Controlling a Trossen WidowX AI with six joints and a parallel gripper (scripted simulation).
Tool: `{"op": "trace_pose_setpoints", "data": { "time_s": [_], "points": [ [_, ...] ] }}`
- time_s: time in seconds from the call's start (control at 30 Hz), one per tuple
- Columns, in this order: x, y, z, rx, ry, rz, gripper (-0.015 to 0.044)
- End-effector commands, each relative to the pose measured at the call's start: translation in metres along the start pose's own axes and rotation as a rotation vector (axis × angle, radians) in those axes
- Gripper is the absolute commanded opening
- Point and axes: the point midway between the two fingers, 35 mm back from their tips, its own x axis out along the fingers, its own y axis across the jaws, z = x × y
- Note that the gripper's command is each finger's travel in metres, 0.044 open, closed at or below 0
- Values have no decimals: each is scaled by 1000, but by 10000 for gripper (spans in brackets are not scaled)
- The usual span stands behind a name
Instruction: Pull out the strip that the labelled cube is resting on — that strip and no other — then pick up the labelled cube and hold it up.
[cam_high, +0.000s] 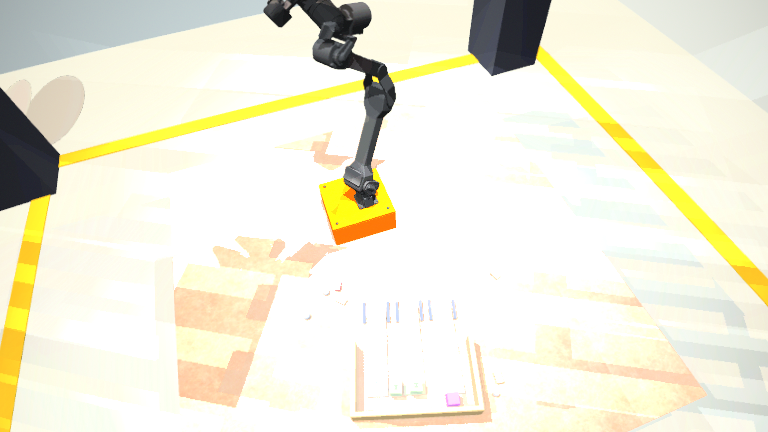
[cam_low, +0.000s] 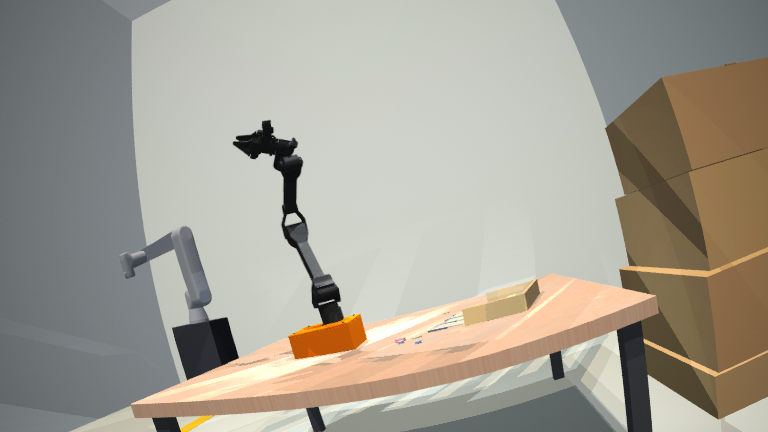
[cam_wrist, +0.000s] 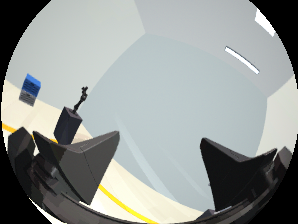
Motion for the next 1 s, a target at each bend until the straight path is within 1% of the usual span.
{"op": "trace_pose_setpoints", "data": {
  "time_s": [0.0, 0.07, 0.2, 0.43, 0.57, 0.7, 0.83, 0.97],
  "points": [
    [0, 1, 1, 2, -6, 2, 400],
    [-4, 14, 12, 18, -54, 18, 400],
    [-21, 51, 44, 73, -204, 85, 400],
    [-74, 118, 92, 191, -468, 268, 400],
    [-117, 155, 112, 265, -610, 413, 400],
    [-169, 189, 125, 337, -738, 587, 400],
    [-226, 219, 128, 401, -847, 788, 400],
    [-288, 243, 121, 452, -931, 1015, 400]
  ]
}}
